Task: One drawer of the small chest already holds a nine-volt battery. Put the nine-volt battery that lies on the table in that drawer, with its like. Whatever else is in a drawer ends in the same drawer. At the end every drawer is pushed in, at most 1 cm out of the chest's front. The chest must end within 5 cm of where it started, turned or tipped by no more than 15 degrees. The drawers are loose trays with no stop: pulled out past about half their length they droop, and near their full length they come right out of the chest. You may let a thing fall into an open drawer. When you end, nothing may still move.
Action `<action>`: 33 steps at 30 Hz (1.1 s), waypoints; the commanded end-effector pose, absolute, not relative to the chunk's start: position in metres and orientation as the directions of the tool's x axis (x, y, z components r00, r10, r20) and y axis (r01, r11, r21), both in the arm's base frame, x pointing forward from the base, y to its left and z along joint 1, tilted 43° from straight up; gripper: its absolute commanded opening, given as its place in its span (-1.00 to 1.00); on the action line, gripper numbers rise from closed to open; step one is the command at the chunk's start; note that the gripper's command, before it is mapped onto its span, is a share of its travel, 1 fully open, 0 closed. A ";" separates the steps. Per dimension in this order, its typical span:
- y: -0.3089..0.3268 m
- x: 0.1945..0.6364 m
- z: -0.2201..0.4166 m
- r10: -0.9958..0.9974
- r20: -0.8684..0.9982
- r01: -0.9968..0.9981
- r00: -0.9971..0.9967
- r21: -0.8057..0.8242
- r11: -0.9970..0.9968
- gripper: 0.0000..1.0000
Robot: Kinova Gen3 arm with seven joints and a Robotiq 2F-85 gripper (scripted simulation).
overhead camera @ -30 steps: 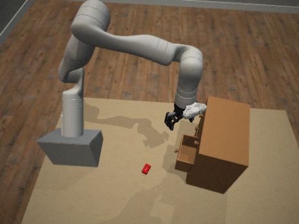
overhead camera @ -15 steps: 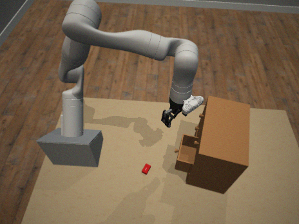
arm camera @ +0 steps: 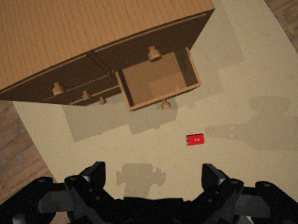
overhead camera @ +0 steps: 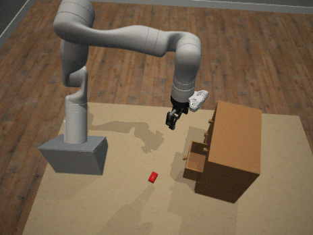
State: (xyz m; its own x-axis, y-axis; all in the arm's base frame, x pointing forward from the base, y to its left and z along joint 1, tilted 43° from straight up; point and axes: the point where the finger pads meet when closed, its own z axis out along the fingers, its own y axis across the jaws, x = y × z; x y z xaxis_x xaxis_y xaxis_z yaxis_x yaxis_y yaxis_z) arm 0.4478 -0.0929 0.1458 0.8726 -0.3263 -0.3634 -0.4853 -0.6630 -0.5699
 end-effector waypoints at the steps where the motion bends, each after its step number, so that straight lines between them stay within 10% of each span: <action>1: -0.101 0.443 0.151 -0.309 -0.341 -0.458 0.888 -0.585 -0.669 1.00; 33: -0.121 0.413 0.179 -0.073 -0.156 -0.160 0.985 -0.667 -0.728 1.00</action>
State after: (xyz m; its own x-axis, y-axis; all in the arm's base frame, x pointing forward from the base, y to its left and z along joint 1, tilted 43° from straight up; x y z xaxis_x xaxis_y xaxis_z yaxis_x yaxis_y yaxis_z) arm 0.4136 -0.1195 0.1785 0.9846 -0.0716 -0.1592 -0.1607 -0.7280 -0.6664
